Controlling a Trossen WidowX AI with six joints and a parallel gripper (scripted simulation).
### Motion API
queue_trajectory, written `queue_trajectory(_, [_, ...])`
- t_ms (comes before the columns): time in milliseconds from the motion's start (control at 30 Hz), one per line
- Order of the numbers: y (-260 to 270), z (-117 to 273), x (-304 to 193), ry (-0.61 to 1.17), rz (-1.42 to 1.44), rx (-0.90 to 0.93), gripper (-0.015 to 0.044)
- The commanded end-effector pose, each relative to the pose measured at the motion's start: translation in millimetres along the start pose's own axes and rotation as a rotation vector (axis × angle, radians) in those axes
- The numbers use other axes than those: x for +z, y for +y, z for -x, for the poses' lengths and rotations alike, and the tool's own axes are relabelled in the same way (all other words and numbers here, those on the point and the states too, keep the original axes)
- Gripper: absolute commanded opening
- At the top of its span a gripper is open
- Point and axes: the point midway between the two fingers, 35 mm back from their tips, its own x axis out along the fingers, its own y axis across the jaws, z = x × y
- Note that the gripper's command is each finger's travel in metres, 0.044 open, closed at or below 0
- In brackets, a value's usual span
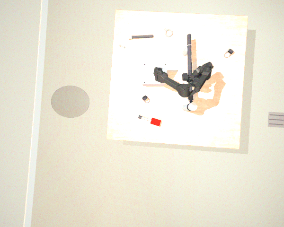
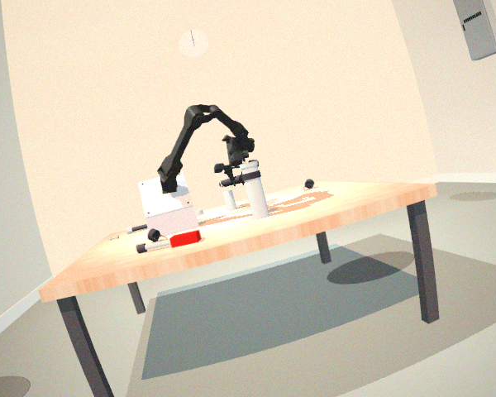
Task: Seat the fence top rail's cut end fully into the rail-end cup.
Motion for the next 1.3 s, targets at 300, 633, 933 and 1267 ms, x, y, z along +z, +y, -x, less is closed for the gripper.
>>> queue_trajectory(300, [2.0, 2.9, 9.5, -0.006, -0.002, 0.010, 0.0000])
queue_trajectory(633, [2.5, 2.9, 15.0, -0.006, -0.002, 0.010, 0.0000])
queue_trajectory(933, [3.0, 2.5, 19.9, -0.007, -0.002, 0.010, 0.0000])
queue_trajectory(1267, [3.4, 2.1, 25.2, -0.007, -0.002, 0.010, 0.0000])
